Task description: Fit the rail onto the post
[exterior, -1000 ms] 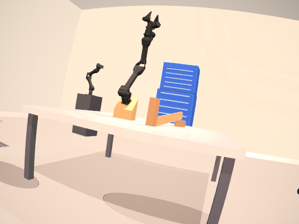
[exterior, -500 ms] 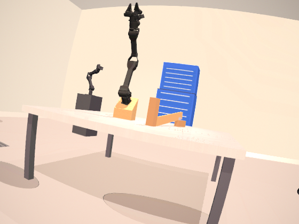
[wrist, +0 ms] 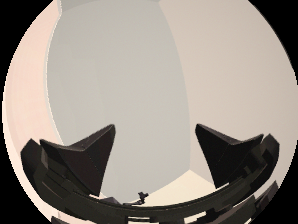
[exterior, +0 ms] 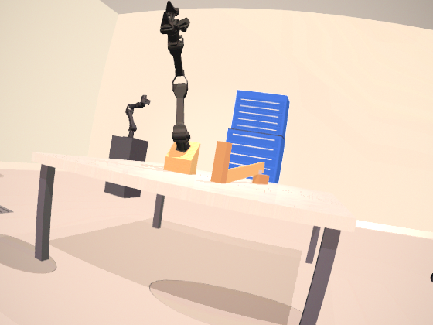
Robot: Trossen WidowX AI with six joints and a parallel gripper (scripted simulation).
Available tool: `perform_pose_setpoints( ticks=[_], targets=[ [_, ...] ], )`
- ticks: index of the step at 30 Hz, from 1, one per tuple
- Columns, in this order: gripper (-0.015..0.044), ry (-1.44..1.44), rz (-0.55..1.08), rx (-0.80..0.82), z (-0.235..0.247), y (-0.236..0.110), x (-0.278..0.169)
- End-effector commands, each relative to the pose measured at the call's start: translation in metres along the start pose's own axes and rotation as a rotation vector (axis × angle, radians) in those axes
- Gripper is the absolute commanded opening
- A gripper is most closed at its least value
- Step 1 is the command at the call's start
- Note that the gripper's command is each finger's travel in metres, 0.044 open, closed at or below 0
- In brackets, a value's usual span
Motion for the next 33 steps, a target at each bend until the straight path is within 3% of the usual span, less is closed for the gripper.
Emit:
perform_pose_setpoints(
  ticks=[1,9,17,25,33],
  targets=[
    [0.044,0.118,0.004,0.167,0.066,0.024,-0.006],
    [0.044,0.296,-0.006,0.461,0.183,0.043,0.007],
    [0.044,0.413,-0.045,0.772,0.293,0.032,0.052],
    [0.044,0.468,-0.096,1.097,0.385,-0.012,0.119],
    [0.044,0.45,-0.188,1.384,0.445,-0.084,0.197]
  ],
)
Point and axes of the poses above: the point midway between the two fingers, 35 mm back from their tips, its own y axis out along the fingers, its own z axis across the jaws, x = y × z, the point moved 3 cm from there along -y, back along the fingers, and after that the axes turned 4 degrees about y, right-handed, at the moved point
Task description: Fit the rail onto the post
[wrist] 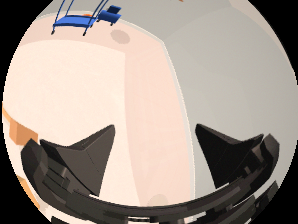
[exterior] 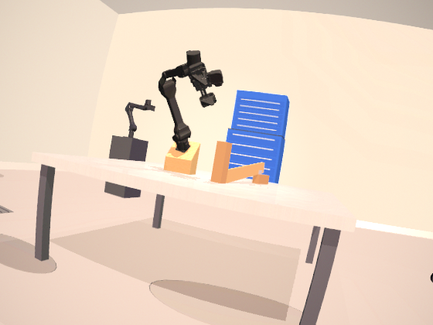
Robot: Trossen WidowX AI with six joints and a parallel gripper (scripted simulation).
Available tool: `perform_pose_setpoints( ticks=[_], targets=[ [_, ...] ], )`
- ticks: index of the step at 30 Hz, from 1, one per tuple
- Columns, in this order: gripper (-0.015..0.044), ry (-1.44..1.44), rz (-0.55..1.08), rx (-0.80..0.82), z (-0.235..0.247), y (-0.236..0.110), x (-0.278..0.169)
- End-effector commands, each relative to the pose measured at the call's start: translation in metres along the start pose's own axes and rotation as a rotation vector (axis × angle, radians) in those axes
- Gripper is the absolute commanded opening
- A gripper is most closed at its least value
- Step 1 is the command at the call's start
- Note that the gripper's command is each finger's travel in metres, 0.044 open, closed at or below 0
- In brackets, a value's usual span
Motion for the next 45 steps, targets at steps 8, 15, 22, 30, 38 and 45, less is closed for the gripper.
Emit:
perform_pose_setpoints(
  ticks=[8,15,22,30,38,45],
  targets=[
    [0.044,-0.101,0.002,0.432,0.163,0.042,0.056],
    [0.044,-0.231,0.026,0.675,0.265,0.027,0.082],
    [0.044,-0.443,0.082,0.855,0.35,-0.006,0.084],
    [0.044,-0.944,0.162,1.024,0.451,-0.07,0.059],
    [0.044,-1.12,0.179,1.045,0.476,-0.091,0.049],
    [0.044,-1.12,0.179,1.045,0.477,-0.09,0.048]
  ],
)
Point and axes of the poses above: the point midway between the two fingers, 35 mm back from their tips, its own y axis out along the fingers, its own z axis across the jaws, x = y × z, the point moved 3 cm from there along -y, back along the fingers, and after that the axes turned 4 degrees about y, right-handed, at the moved point
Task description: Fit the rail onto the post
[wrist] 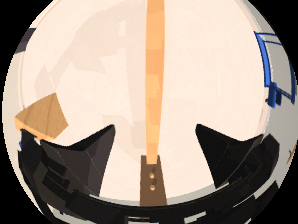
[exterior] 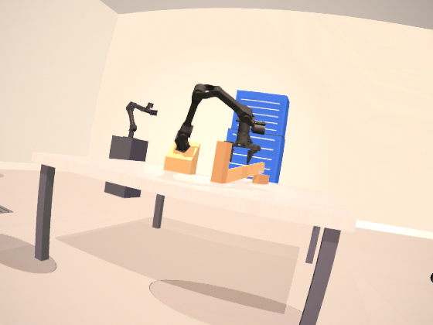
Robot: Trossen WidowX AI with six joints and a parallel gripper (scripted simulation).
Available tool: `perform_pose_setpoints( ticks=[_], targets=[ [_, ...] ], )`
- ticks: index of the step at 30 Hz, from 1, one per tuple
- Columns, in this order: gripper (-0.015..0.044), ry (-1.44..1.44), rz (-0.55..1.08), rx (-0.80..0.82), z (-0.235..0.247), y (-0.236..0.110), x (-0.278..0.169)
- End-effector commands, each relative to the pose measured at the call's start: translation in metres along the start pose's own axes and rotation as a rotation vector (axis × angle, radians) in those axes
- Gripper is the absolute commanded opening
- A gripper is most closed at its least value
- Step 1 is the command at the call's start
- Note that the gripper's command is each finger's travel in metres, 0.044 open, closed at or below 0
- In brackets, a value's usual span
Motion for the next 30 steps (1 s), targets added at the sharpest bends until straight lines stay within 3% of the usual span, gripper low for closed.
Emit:
perform_pose_setpoints(
  ticks=[1,30],
  targets=[
    [0.044,-0.01,0.011,0.005,0.002,0.005,0.002],
    [0.044,-0.008,0.011,0.006,0.002,0.052,0.002]
  ],
)
Point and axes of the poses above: the point midway between the two fingers, 35 mm back from their tips, its own y axis out along the fingers, its own z axis across the jaws, x = y × z, the point moved 3 cm from there along -y, back along the fingers, and after that the axes turned 4 degrees about y, right-handed, at the moved point
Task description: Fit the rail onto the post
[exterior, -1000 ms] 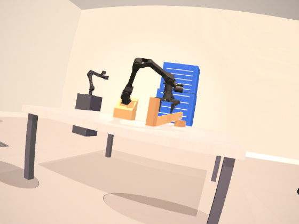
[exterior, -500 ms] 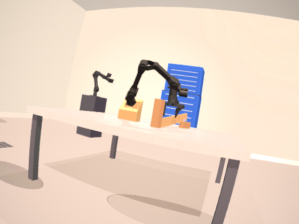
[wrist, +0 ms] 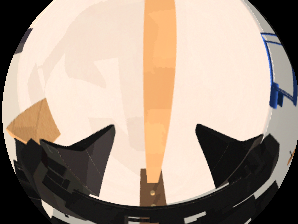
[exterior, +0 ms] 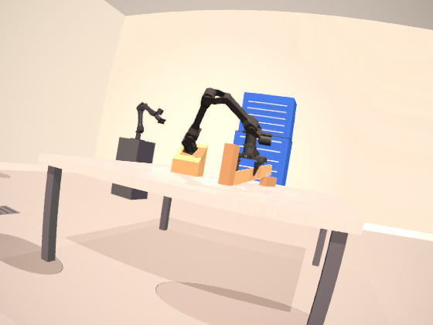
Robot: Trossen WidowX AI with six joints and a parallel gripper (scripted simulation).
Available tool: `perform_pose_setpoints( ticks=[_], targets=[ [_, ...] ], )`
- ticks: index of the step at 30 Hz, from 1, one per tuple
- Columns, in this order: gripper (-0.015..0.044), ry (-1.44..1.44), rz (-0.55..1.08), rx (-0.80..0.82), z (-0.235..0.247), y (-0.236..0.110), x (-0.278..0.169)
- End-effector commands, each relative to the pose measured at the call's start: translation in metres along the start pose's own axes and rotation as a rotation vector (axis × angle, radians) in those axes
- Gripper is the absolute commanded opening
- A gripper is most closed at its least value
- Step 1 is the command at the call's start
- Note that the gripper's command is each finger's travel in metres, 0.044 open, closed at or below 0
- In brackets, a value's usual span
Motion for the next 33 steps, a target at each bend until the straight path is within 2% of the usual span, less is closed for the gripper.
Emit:
perform_pose_setpoints(
  ticks=[1,14,29,33],
  targets=[
    [0.044,-0.011,0.007,0.003,0.002,0.009,0.0],
    [0.044,-0.012,0.009,0.001,0.003,0.027,-0.001],
    [0.0046,-0.012,0.009,0.001,0.003,0.027,-0.001],
    [0.002,-0.012,0.009,0.001,0.003,0.027,-0.001]
  ],
)
Point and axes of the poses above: the point midway between the two fingers, 35 mm back from their tips, its own y axis out along the fingers, its own z axis across the jaws, x = y × z, the point moved 3 cm from there along -y, back along the fingers, and after that the axes turned 4 degrees about y, right-handed, at the moved point
